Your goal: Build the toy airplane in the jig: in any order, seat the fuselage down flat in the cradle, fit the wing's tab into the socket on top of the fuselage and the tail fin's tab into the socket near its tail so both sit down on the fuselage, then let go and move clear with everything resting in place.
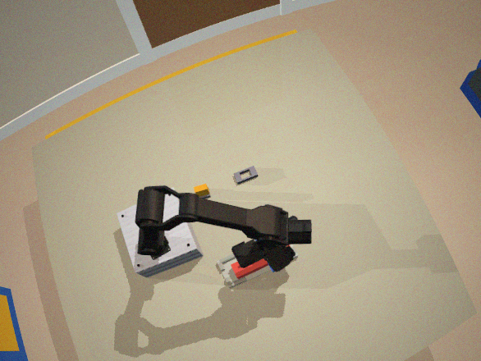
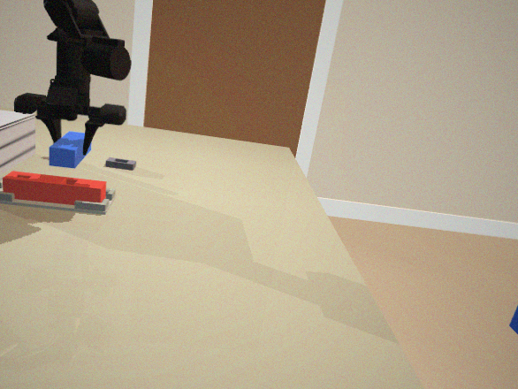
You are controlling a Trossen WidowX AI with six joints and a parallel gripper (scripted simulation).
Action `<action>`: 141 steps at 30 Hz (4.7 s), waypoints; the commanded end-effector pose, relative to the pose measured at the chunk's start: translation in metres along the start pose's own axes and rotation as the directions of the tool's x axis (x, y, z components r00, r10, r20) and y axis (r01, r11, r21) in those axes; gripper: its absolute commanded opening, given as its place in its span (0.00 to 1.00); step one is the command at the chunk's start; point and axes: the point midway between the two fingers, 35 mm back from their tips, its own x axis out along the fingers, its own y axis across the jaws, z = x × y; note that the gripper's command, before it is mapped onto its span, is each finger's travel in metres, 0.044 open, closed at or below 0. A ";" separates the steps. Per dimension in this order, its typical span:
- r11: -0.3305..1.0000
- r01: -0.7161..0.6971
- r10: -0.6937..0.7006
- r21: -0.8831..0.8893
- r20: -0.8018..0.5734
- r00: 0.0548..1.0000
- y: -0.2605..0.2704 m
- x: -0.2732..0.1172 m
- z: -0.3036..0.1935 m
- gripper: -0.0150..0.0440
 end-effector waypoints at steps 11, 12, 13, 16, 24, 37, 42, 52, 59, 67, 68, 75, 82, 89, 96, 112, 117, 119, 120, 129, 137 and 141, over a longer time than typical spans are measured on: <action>1.000 -0.004 0.004 0.029 0.005 1.000 -0.003 0.000 0.004 0.58; 1.000 -0.004 0.004 0.029 0.005 1.000 -0.003 0.000 0.004 0.58; 1.000 -0.004 0.004 0.029 0.005 1.000 -0.003 0.000 0.004 0.58; 1.000 -0.004 0.004 0.029 0.005 1.000 -0.003 0.000 0.004 0.58; 1.000 -0.004 0.004 0.029 0.005 1.000 -0.002 0.002 0.004 0.58; 1.000 -0.004 0.004 0.029 0.005 1.000 -0.002 0.024 0.005 0.58; 1.000 -0.004 0.003 0.029 0.005 1.000 -0.002 0.032 0.005 0.58; 1.000 -0.004 0.003 0.029 0.005 1.000 -0.002 0.039 0.005 0.58; 1.000 -0.006 0.006 0.026 0.003 1.000 -0.002 0.038 0.005 0.53; 1.000 -0.006 0.006 0.026 0.003 1.000 -0.002 0.038 0.005 0.44; 1.000 -0.006 0.006 0.026 0.003 1.000 -0.002 0.038 0.005 0.48; 1.000 -0.006 0.006 0.026 0.003 1.000 -0.002 0.038 0.005 0.79; 1.000 -0.006 0.006 0.026 0.003 1.000 -0.002 0.038 0.005 1.00; 1.000 -0.005 0.005 0.027 0.004 1.000 0.001 -0.004 0.006 1.00; 1.000 -0.004 0.004 0.029 0.005 1.000 -0.001 -0.047 0.005 1.00; 0.435 0.003 0.004 -0.900 0.005 1.000 0.003 -0.050 0.007 1.00; 0.199 0.004 0.004 -0.980 0.005 1.000 0.004 -0.051 0.007 1.00; 0.199 0.004 0.004 -0.980 0.005 1.000 0.004 -0.051 0.007 1.00; 0.199 0.004 0.004 -0.980 0.005 1.000 0.004 -0.051 0.007 1.00; 0.199 0.003 0.006 -0.980 0.004 1.000 0.009 -0.052 -0.018 1.00; 0.198 -0.008 0.010 -0.980 -0.006 1.000 -0.001 -0.054 -0.149 1.00; 0.198 -0.013 0.008 -0.980 -0.012 1.000 -0.025 -0.052 -0.204 1.00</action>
